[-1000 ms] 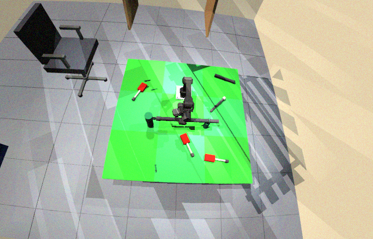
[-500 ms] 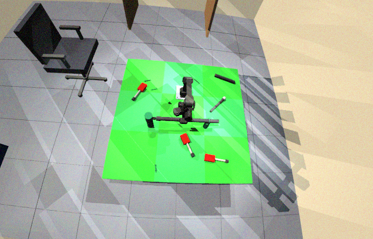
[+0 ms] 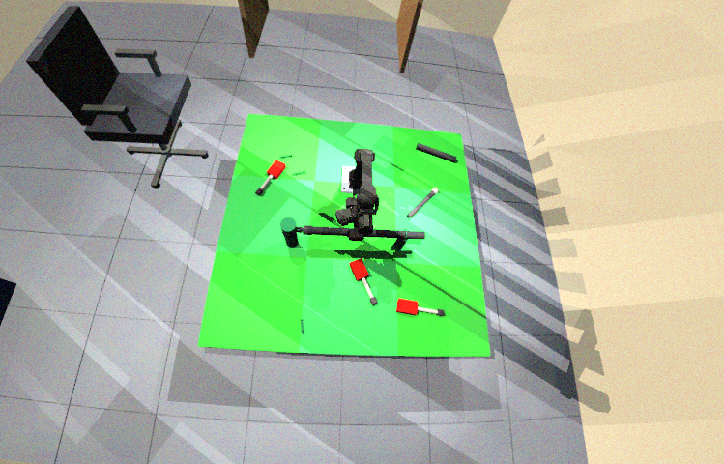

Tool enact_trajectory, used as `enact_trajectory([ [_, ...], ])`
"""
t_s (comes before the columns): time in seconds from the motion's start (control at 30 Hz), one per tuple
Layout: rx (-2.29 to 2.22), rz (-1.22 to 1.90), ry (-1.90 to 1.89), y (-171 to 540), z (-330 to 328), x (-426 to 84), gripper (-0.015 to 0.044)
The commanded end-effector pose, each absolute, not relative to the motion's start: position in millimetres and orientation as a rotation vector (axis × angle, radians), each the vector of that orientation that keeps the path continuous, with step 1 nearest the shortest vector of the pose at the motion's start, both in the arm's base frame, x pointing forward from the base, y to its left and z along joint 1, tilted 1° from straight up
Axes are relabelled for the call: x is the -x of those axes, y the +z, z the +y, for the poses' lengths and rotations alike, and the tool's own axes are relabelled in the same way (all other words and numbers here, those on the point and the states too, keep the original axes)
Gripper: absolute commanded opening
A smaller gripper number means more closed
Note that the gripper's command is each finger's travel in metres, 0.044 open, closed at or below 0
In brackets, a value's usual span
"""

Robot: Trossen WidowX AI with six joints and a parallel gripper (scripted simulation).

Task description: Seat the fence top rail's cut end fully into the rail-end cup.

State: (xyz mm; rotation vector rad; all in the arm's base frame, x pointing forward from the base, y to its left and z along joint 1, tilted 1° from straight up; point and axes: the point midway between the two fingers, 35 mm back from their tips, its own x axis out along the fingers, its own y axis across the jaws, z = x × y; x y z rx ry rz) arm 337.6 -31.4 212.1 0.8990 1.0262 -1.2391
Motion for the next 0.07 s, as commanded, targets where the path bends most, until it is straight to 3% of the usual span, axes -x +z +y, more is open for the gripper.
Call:
enact_trajectory([
  [0.0, -0.891, 1.028, -1.239, 212.3, -31.8, -337.5, 0.044],
  [0.03, -0.891, 1.028, -1.239, 212.3, -31.8, -337.5, 0.044],
])
